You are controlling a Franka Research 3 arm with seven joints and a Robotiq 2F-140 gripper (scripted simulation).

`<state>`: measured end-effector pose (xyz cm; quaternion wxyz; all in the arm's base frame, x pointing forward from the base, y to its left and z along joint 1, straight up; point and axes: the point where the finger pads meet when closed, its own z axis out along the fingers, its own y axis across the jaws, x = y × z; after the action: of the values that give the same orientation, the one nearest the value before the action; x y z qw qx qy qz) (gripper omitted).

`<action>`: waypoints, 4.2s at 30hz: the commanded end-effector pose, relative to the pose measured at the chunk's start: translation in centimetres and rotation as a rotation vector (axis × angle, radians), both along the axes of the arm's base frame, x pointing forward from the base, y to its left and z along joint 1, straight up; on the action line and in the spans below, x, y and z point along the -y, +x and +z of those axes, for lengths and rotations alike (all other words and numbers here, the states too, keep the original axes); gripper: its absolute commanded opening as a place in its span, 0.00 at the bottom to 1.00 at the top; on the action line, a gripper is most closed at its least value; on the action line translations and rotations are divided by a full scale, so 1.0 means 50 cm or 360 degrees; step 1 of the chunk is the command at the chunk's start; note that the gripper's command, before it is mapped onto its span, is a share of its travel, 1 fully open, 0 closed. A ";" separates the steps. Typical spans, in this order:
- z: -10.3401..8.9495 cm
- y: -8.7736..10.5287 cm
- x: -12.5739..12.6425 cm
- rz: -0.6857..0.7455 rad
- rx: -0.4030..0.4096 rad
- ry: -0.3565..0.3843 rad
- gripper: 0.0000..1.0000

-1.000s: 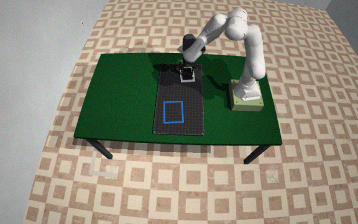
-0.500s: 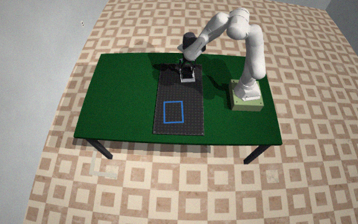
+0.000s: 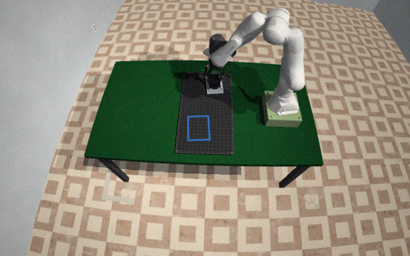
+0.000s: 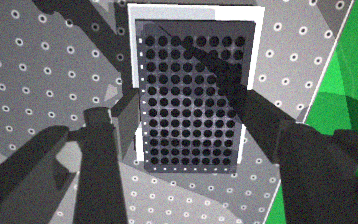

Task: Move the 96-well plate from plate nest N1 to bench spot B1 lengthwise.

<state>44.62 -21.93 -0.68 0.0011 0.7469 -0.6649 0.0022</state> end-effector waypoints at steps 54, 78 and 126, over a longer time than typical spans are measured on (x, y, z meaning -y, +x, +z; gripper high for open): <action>0.051 0.022 -0.094 -0.0074 -0.0012 0.0004 0.60; 0.046 0.057 -0.222 -0.0074 -0.0012 0.0004 0.60; 0.037 0.133 -0.491 -0.0074 -0.0012 0.0004 0.60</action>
<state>51.18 2.17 1.23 0.0015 0.7459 -0.6661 0.0001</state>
